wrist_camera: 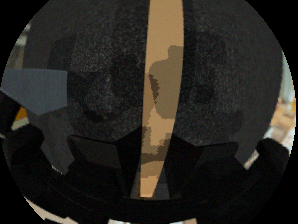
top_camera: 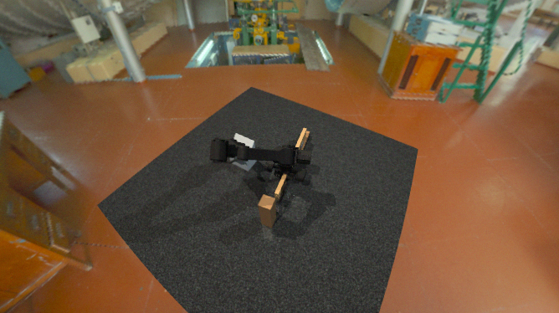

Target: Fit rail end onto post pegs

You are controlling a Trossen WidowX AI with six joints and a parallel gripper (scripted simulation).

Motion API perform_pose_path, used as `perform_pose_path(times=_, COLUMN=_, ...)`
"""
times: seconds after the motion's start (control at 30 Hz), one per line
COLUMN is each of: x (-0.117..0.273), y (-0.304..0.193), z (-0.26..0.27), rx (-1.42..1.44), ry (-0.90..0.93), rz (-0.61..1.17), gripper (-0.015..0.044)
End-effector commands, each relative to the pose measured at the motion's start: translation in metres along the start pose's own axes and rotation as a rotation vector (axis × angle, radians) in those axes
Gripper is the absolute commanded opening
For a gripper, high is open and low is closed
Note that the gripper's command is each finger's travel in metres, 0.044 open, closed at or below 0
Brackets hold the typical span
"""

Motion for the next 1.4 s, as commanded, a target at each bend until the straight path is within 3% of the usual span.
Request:
perform_pose_path(times=0.0, x=0.008, y=0.0017, z=-0.003, rx=-0.004, ry=-0.011, rz=-0.021, gripper=0.0)
perform_pose_path(times=1.37, x=0.0097, y=0.0012, z=-0.0011, rx=-0.004, ry=-0.011, rz=-0.021, gripper=0.0)
Point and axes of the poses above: the point midway between the two fingers, 35 mm back from their tips, its own x axis back along the fingers, its own z axis across the jaws, y = z × x, the point moved 1 cm from there along x, back along the fingers, and after that the axes turned 13 degrees about -x, right-handed, at the moved point
